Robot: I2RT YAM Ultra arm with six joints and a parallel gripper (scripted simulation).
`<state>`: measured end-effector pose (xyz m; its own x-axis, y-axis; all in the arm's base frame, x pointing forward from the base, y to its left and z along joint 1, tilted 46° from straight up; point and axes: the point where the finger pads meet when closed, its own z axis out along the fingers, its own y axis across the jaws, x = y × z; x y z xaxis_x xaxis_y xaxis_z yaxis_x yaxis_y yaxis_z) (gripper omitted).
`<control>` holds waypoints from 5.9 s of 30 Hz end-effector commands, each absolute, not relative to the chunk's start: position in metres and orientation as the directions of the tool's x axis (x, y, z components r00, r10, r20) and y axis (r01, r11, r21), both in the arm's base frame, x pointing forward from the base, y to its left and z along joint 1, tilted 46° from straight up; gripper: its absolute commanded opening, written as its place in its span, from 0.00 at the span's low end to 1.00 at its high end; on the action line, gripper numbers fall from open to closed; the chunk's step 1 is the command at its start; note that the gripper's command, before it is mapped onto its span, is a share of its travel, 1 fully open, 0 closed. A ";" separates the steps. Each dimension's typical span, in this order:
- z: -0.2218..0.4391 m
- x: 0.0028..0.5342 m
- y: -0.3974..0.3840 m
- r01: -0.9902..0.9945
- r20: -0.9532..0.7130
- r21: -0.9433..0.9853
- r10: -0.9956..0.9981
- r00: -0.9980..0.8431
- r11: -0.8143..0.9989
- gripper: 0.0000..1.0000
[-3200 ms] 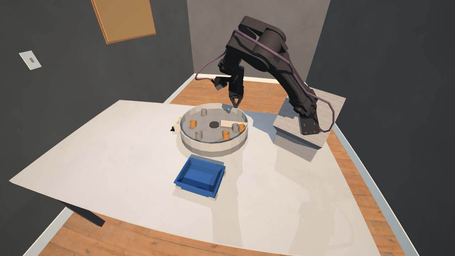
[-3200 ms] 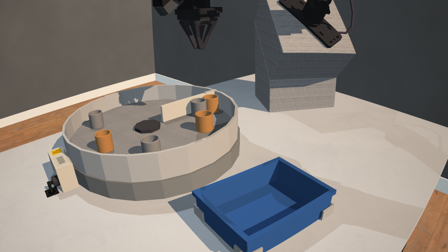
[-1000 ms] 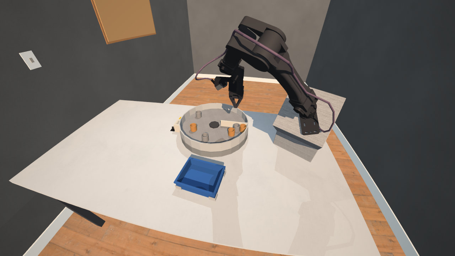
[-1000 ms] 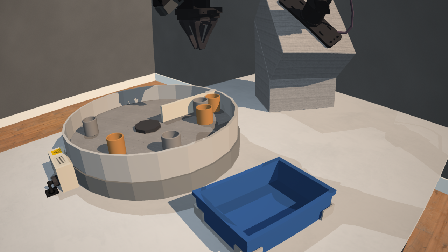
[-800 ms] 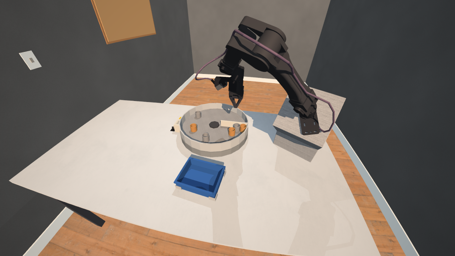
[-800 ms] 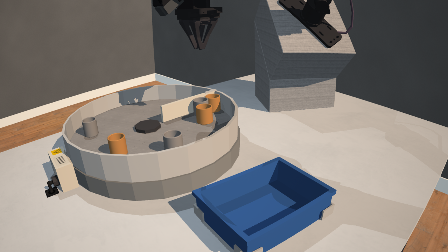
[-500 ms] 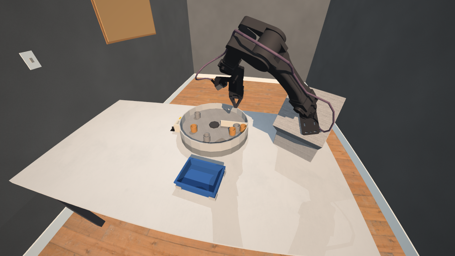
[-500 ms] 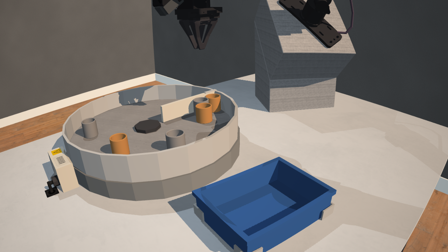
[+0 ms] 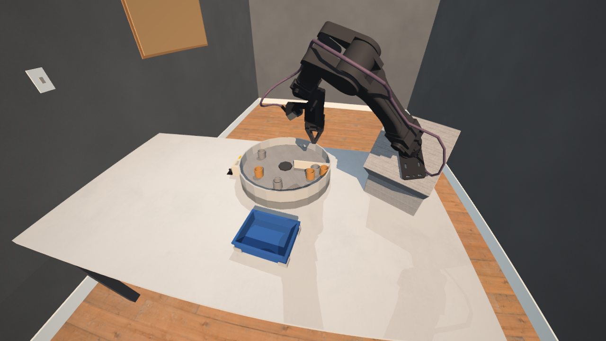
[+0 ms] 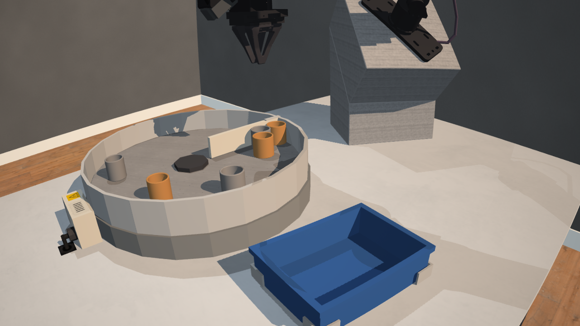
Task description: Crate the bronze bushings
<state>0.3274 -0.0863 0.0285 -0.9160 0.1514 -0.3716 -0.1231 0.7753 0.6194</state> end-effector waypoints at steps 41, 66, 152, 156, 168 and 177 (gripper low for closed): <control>0.032 0.330 -0.099 -0.110 -0.377 0.613 0.167 -0.911 0.782 0.19; 0.032 0.330 -0.099 -0.110 -0.377 0.613 0.167 -0.911 0.782 0.19; 0.032 0.330 -0.099 -0.110 -0.377 0.613 0.167 -0.911 0.782 0.19; 0.032 0.330 -0.099 -0.110 -0.377 0.613 0.167 -0.911 0.782 0.19; 0.032 0.330 -0.099 -0.110 -0.377 0.613 0.167 -0.911 0.782 0.19; 0.032 0.330 -0.099 -0.110 -0.377 0.613 0.167 -0.911 0.782 0.19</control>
<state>0.3274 -0.0863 0.0285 -0.9160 0.1514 -0.3716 -0.1231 0.7753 0.6194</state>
